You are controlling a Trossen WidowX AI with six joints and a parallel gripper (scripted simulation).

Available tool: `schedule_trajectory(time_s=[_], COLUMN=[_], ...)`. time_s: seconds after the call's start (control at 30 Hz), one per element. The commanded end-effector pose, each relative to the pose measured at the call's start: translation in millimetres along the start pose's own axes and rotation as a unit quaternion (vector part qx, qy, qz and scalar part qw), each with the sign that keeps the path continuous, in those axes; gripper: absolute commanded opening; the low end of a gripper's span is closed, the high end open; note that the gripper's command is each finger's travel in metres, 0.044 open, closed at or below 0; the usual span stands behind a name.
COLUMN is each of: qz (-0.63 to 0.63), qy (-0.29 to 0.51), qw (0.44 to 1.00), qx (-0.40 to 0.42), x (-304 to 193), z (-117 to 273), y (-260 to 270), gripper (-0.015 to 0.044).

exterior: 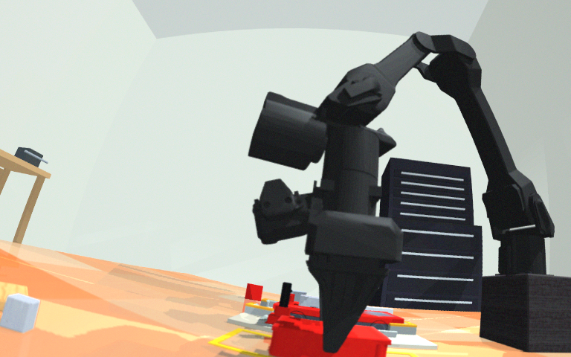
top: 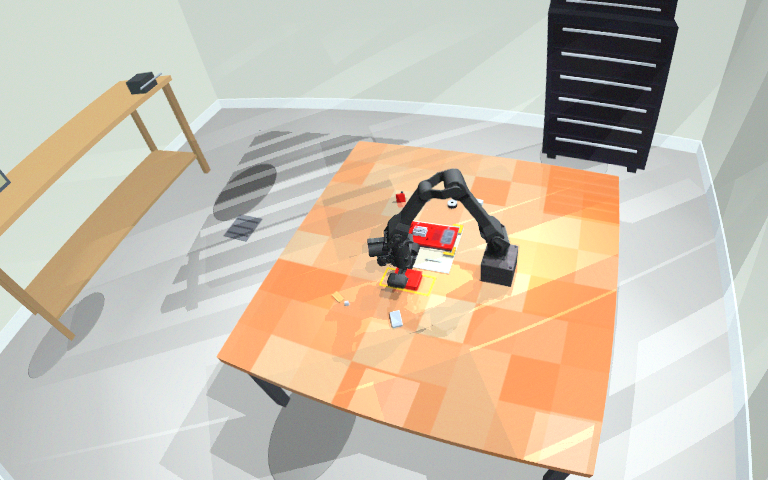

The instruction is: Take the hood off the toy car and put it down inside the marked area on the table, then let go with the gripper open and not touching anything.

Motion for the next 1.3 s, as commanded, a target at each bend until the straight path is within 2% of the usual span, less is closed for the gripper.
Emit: schedule_trajectory(time_s=[0.0,0.43,0.7,1.27], qz=[0.000,0.000,0.000,0.000], qy=[0.000,0.000,0.000,0.000], qw=[1.000,1.000,1.000,1.000], qx=[0.000,0.000,0.002,0.002], x=[0.1,0.4,0.7,0.7], z=[0.3,3.2,71.6,71.6], y=[0.0,0.0,-0.7,-0.7], gripper=[0.0105,0.0440,0.0440,0.0440])
Point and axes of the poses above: the point midway between the two fingers, 35 mm back from their tips, its own z axis back along the fingers, its own y axis across the jaws, x = y × z, the point moved 7 cm from there along z, back along the fingers, and after that the axes turned 12 degrees about z, right-handed, at the moved point
